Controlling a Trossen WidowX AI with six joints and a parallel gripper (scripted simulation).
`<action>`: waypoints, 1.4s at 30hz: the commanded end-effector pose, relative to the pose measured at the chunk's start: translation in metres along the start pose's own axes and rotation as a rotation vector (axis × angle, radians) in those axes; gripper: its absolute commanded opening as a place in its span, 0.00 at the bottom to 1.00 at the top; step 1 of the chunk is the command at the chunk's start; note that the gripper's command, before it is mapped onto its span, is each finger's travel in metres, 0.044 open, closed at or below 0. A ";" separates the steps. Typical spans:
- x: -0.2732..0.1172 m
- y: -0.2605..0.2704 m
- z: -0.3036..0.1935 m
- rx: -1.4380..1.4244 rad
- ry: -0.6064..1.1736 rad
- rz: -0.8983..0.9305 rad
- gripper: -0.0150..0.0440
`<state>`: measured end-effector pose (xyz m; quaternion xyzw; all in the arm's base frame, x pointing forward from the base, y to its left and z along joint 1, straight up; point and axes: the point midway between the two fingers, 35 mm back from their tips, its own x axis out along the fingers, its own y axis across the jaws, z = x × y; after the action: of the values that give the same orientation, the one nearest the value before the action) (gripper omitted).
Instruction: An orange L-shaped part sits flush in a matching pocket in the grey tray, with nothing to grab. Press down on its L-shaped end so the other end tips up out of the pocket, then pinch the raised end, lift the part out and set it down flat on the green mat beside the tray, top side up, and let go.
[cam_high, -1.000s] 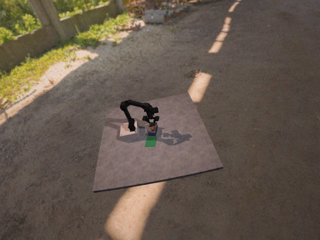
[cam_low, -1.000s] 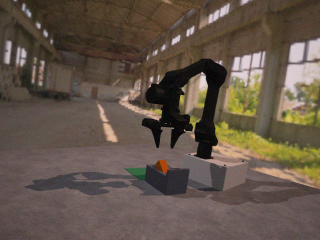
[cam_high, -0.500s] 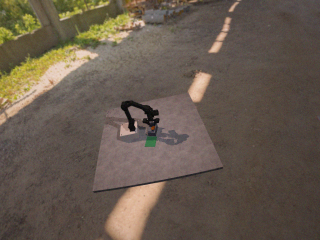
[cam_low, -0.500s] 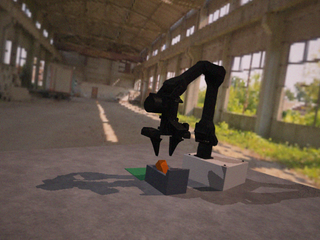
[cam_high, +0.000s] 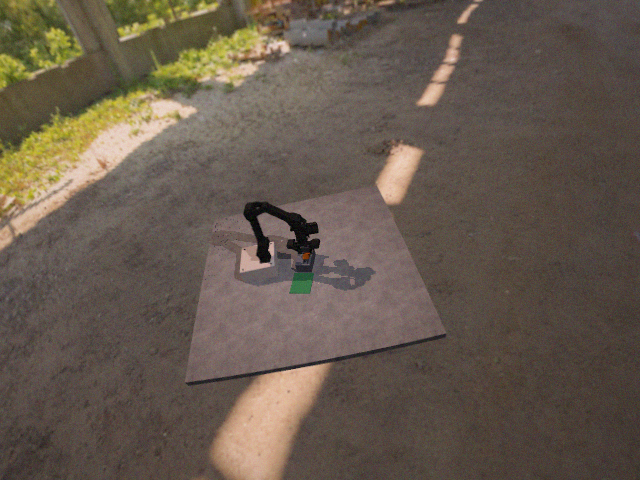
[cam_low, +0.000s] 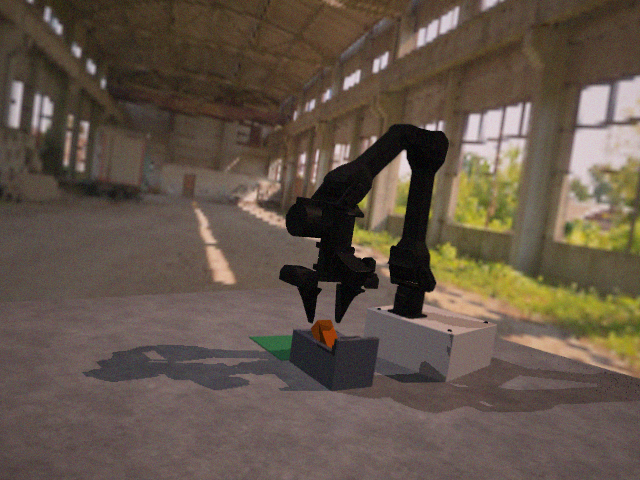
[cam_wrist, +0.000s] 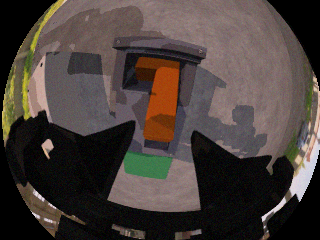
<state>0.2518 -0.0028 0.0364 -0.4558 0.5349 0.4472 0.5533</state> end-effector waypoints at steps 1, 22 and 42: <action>0.009 0.003 -0.001 -0.005 0.006 0.011 0.73; 0.026 0.002 0.000 0.000 0.001 0.003 0.54; 0.024 0.002 -0.001 0.000 0.001 0.004 0.25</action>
<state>0.2505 -0.0027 0.0109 -0.4550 0.5359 0.4482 0.5522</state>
